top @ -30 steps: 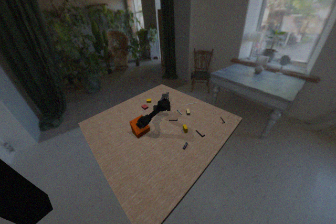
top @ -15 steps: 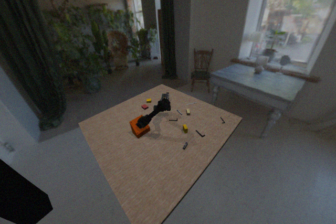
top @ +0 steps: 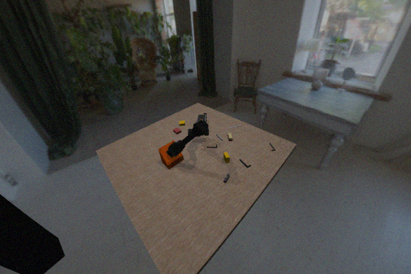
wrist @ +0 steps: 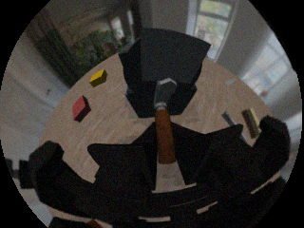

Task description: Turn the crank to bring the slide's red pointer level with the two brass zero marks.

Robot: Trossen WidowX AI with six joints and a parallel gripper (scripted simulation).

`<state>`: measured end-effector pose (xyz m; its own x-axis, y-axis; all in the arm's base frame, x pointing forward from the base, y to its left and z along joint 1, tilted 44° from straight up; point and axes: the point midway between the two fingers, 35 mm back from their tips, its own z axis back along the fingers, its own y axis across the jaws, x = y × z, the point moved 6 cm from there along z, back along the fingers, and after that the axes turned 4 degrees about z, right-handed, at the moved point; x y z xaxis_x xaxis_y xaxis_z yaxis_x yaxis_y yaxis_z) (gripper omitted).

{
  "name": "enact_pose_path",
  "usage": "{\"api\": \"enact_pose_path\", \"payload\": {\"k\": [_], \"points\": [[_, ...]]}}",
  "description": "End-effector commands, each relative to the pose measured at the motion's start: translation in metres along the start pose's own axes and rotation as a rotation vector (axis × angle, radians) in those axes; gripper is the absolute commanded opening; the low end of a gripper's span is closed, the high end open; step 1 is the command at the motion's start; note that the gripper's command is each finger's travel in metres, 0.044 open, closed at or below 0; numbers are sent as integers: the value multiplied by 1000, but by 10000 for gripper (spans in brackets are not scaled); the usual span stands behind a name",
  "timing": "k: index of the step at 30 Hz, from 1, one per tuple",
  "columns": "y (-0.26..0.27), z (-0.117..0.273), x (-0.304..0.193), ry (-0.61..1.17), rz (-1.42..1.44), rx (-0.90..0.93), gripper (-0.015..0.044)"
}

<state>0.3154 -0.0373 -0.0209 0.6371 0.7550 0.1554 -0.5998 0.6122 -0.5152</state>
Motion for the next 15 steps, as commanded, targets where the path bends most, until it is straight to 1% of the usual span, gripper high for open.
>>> {"api": "enact_pose_path", "payload": {"k": [1,15], "points": [[-8,-1,-1,8,-11,-21,0],[-9,0,-1,8,-11,-21,0]]}}
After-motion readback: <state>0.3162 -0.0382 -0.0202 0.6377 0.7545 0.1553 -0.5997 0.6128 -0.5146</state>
